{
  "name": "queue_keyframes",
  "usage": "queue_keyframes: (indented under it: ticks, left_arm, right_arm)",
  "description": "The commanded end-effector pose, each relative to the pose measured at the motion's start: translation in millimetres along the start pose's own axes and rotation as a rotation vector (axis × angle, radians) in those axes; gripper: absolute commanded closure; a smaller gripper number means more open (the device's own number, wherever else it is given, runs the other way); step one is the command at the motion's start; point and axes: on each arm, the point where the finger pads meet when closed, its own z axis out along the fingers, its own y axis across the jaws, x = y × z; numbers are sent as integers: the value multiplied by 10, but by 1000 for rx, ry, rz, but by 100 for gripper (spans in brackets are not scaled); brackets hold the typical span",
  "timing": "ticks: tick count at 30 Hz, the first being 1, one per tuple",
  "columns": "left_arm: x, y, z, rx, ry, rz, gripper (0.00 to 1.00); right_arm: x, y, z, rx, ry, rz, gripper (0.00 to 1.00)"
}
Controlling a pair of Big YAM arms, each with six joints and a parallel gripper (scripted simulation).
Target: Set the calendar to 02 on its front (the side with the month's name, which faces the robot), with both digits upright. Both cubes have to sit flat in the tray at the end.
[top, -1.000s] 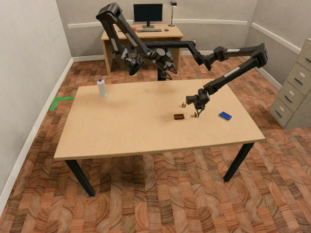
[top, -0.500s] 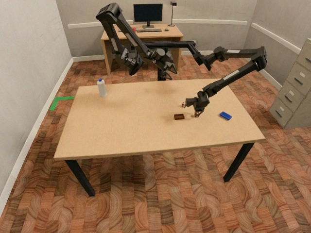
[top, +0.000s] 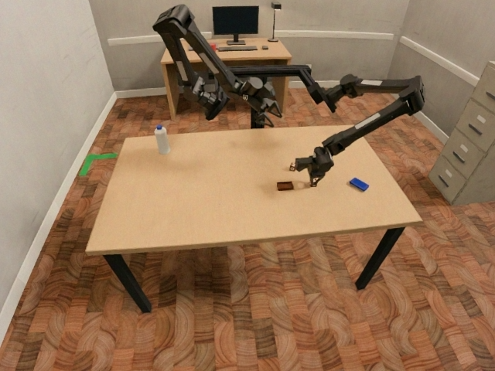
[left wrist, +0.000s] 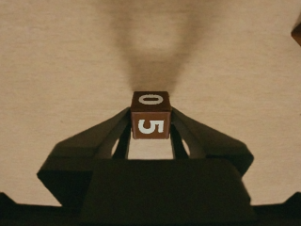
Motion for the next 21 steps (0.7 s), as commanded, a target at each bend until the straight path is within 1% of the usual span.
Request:
queue_keyframes:
  ticks: [1,2,5,7,10,12,13,14,15,16,17,19,21]
  left_arm:
    - [0,42,-29,-15,-1,4,66]
    - [0,42,-29,-15,-1,4,66]
    - [0,42,-29,-15,-1,4,70]
    - [0,42,-29,-15,-1,4,70]
    - [-1,23,-29,-14,-1,-5,74]
    - [-1,23,-29,-14,-1,-5,97]
    - [-1,23,-29,-14,-1,-5,100]
    - [-1,23,-29,-14,-1,-5,100]
    - [-1,23,-29,-14,-1,-5,89]
    - [-9,81,-131,-29,-2,-3,77]
    - [-8,75,-154,-28,-2,-1,74]
    - [-9,73,-262,-28,-2,-1,74]
    - [-14,68,-421,-27,-5,-2,74]
  right_arm:
    - [-144,-8,46,6,-33,1,0]
    - [-144,-8,46,6,-33,1,0]
    - [-144,-8,46,6,-33,1,0]
    - [-144,-8,46,6,-33,1,0]
    - [-144,-8,46,6,-33,1,0]
    - [-144,-8,46,6,-33,1,0]
    - [-144,-8,46,6,-33,1,0]
    - [-144,-8,46,6,-33,1,0]
    - [-144,-8,46,6,-33,1,0]
    - [-144,-8,46,6,-33,1,0]
    - [-144,-8,46,6,-33,1,0]
    - [-144,-8,46,6,-33,1,0]
    - [-144,-8,46,6,-33,1,0]
